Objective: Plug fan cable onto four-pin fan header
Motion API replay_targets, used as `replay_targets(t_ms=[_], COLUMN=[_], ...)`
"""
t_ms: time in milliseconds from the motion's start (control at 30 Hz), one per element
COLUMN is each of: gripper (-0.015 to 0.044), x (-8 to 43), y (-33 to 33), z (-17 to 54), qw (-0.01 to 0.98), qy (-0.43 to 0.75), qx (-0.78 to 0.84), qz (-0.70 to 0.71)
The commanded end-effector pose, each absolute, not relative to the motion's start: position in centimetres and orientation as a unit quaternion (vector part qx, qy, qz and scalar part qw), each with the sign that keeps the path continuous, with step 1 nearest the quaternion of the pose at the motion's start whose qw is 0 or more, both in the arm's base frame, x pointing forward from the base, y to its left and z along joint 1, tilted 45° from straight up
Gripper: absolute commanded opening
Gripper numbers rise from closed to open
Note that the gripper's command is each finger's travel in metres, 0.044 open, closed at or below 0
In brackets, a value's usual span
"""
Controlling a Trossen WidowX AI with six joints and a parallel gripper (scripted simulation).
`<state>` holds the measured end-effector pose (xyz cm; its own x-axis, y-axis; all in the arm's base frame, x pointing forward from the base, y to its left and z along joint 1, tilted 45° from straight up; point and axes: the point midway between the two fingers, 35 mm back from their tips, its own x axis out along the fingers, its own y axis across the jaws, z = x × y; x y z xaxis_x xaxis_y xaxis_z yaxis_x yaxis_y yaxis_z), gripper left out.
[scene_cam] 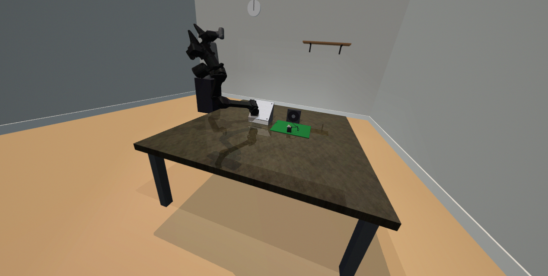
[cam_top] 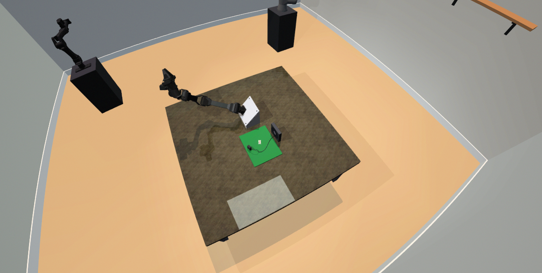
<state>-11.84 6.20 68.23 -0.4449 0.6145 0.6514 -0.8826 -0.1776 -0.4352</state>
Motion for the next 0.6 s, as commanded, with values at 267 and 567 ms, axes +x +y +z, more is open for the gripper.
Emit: replay_targets(t_ms=[267, 567], gripper=[0.044, 0.044], x=[-5.8, 8.1], y=[8.7, 13.2], z=[69.5, 68.4], qw=[0.554, 0.673], qy=[-0.349, -0.229], qx=[0.23, 0.338], qz=[0.72, 0.616])
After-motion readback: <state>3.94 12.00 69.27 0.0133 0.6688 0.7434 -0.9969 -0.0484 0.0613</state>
